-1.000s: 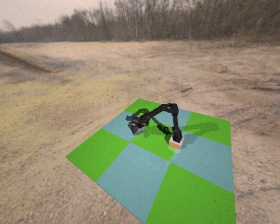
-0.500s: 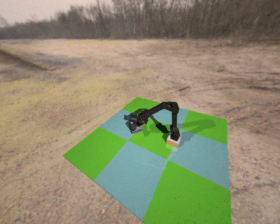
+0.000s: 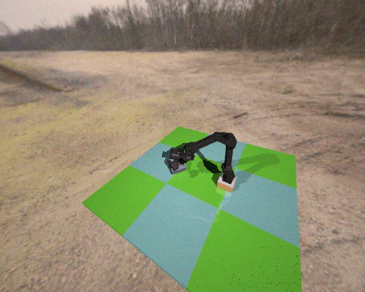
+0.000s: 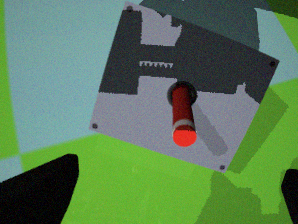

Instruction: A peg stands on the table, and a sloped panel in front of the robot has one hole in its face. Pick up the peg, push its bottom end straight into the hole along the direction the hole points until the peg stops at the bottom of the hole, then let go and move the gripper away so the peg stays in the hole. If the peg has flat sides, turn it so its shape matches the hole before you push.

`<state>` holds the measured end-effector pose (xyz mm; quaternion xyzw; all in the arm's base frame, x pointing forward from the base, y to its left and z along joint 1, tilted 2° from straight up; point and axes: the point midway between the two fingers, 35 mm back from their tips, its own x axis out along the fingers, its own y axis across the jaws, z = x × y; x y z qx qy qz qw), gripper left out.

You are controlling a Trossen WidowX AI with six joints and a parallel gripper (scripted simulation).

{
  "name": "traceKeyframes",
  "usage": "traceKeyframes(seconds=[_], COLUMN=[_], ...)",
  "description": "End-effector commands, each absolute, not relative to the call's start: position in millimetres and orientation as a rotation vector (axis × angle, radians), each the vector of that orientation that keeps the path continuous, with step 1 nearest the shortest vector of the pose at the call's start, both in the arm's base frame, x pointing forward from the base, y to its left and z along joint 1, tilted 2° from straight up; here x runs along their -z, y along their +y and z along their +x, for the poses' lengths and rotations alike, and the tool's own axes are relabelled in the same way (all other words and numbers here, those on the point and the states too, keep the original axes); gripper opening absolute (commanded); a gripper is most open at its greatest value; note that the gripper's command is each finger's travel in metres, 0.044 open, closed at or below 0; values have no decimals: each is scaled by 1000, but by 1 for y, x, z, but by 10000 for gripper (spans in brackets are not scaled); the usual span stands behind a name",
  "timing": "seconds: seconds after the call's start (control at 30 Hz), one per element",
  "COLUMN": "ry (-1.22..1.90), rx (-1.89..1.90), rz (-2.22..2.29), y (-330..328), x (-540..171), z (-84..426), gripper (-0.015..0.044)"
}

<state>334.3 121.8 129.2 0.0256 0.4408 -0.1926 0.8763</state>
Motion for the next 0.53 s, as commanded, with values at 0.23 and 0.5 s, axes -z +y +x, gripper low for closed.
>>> traceKeyframes(seconds=[0.23, 0.5], ry=[912, 912], rx=[403, 403], rz=[61, 61], y=[128, 128], x=[-144, -145], z=[324, 323], gripper=[440, 440])
